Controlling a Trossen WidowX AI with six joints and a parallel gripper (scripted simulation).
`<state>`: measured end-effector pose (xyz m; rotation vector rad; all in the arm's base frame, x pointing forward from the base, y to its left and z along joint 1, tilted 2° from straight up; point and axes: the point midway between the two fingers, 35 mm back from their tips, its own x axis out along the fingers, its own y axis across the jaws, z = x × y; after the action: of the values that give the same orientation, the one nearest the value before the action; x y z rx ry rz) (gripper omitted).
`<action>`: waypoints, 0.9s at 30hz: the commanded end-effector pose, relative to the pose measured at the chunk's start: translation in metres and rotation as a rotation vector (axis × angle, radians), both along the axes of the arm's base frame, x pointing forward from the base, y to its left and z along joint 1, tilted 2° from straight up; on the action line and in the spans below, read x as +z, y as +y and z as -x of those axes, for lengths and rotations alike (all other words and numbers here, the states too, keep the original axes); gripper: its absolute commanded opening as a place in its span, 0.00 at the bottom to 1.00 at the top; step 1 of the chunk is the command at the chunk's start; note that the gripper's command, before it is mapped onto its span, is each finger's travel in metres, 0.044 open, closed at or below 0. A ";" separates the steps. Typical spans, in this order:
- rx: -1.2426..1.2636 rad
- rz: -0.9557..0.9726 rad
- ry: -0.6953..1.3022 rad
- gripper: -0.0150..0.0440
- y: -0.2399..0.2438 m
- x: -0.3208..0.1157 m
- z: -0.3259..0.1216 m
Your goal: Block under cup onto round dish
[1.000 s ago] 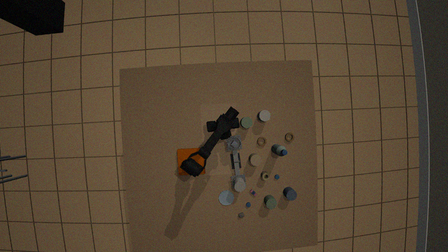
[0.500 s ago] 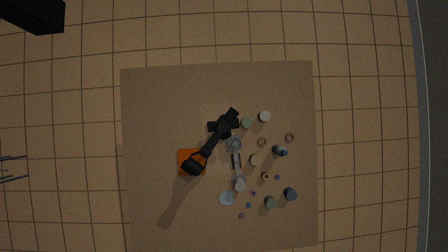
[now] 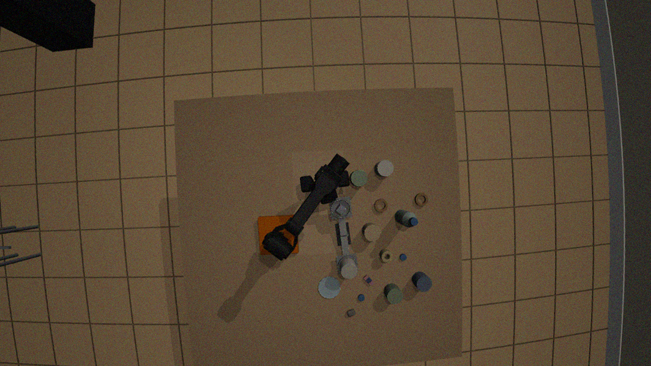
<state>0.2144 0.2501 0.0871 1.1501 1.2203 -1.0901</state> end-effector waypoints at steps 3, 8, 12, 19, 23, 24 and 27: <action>-0.011 -0.020 -0.012 0.91 -0.002 0.010 -0.004; 0.048 -0.054 -0.043 0.69 -0.015 0.024 -0.024; 0.148 -0.036 -0.043 0.69 -0.028 0.030 -0.032; 0.385 0.003 -0.035 0.69 -0.061 0.043 -0.047; 0.521 0.023 -0.027 0.69 -0.080 0.050 -0.054; 0.555 0.028 -0.024 0.69 -0.084 0.052 -0.055; 0.657 0.040 -0.016 0.69 -0.099 0.058 -0.059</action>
<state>0.2693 0.1629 0.1350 0.7031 1.4065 -0.6636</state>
